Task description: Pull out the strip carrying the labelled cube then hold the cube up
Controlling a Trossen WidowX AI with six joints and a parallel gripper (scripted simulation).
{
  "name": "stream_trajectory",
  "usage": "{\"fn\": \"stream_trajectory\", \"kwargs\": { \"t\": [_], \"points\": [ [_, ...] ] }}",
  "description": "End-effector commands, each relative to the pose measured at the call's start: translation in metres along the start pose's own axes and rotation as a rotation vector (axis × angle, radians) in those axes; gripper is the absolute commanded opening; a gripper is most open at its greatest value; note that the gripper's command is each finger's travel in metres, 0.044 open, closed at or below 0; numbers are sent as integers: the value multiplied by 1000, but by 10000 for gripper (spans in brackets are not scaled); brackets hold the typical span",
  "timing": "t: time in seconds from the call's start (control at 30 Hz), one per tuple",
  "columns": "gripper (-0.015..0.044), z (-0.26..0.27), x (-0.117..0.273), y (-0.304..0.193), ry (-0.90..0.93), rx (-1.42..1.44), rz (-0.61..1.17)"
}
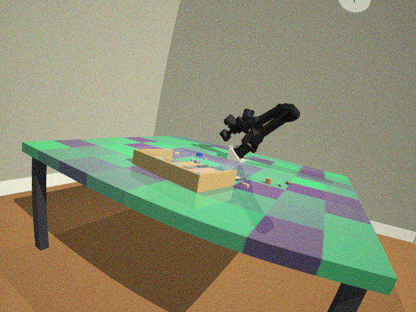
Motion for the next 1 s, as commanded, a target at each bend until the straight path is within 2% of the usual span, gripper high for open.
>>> {"fn": "stream_trajectory", "kwargs": {
  "t": [0.0, 0.3, 0.5, 0.73, 0.97],
  "points": [
    [400, 0, 0, 2, 4, 0, -8],
    [400, 26, 18, 89, 291, 19, -367],
    [400, 60, 48, 137, 573, 17, -499],
    [400, 107, 103, 178, 948, 95, -594],
    [400, 152, 169, 194, 1321, 209, -574]
  ]
}}
Point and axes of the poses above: the point midway between the two fingers, 35 mm back from their tips, its own x axis back along the fingers, its own z axis across the jaws, y = z × x, the point moved 9 cm from there along x, back along the fingers, and after that the axes turned 5 degrees about -x, right-handed, at the moved point
